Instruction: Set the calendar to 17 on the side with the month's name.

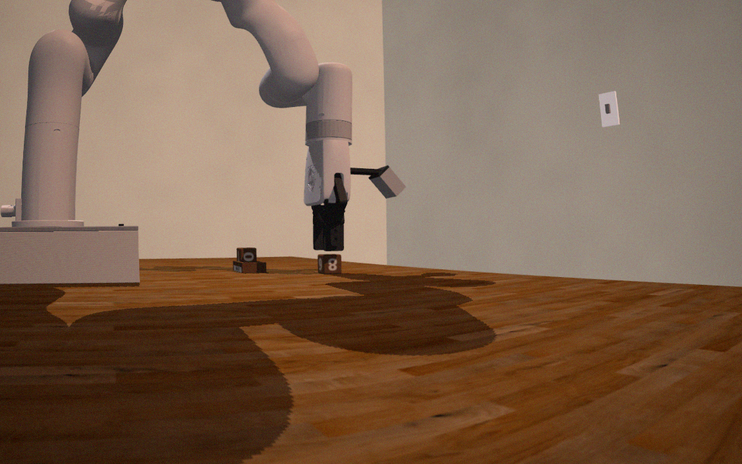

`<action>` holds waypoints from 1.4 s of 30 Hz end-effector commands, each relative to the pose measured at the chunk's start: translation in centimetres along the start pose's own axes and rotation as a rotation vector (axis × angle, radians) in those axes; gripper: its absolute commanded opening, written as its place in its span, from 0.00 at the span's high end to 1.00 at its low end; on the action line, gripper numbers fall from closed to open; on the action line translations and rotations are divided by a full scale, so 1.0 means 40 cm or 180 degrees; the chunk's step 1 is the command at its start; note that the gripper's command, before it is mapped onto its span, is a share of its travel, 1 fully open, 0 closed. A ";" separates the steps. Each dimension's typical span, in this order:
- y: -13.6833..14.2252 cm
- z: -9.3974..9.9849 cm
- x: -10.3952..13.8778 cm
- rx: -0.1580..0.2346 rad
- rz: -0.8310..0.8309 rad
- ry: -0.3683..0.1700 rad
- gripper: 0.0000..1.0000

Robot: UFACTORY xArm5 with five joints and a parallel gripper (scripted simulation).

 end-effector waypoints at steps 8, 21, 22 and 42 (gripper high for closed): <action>0.000 0.003 -0.003 0.0002 0.0000 0.0012 0.53; 0.000 0.003 -0.003 0.0002 0.0000 0.0012 0.53; 0.000 0.003 -0.003 0.0002 0.0000 0.0012 0.53; 0.000 0.003 -0.003 0.0002 0.0000 0.0012 0.53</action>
Point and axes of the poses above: the point where the finger pads meet when closed, its own z axis back along the fingers, its own y axis across the jaws, x = y × z, the point moved 7 cm from there along z, back along the fingers, and after that the axes turned 8 degrees about z, right-handed, at the moved point
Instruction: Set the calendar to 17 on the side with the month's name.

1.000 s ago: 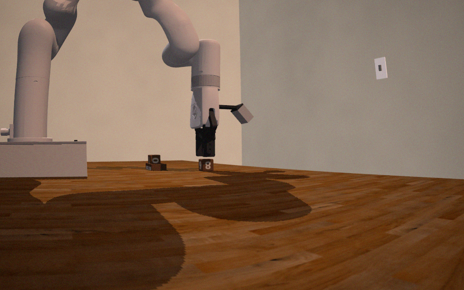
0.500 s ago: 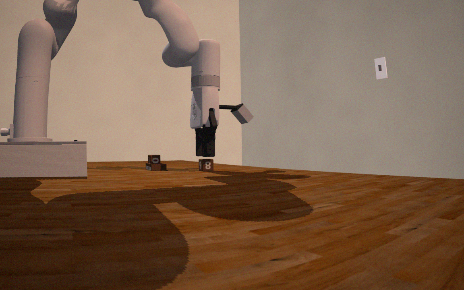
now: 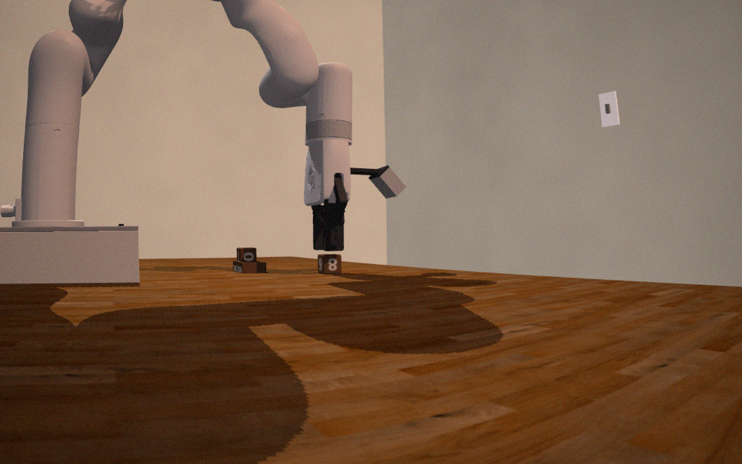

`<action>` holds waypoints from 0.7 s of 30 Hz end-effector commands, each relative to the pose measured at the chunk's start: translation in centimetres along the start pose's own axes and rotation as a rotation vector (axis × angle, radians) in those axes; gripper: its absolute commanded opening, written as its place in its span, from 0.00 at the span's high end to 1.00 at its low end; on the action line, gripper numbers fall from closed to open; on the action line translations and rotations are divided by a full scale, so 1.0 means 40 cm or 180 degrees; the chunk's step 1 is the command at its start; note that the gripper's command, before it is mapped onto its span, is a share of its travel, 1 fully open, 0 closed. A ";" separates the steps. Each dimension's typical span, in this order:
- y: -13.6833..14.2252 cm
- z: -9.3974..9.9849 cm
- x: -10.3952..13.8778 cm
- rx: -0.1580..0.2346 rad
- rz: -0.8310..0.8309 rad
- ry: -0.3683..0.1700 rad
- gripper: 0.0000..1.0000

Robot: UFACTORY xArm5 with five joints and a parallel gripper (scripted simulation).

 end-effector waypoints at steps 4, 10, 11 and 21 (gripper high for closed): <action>0.000 0.003 -0.003 0.0002 0.0000 0.0012 0.53; 0.000 0.003 -0.003 0.0002 0.0000 0.0012 0.53; 0.000 0.003 -0.003 0.0002 0.0000 0.0012 0.53; 0.000 0.021 -0.003 0.0002 0.0000 0.0012 0.53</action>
Point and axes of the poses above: the point where the finger pads meet when closed, its own z axis back along the fingers, its own y axis across the jaws, x = y × z, the point moved 7 cm from there along z, back along the fingers, and after that the axes turned 8 degrees about z, right-handed, at the moved point
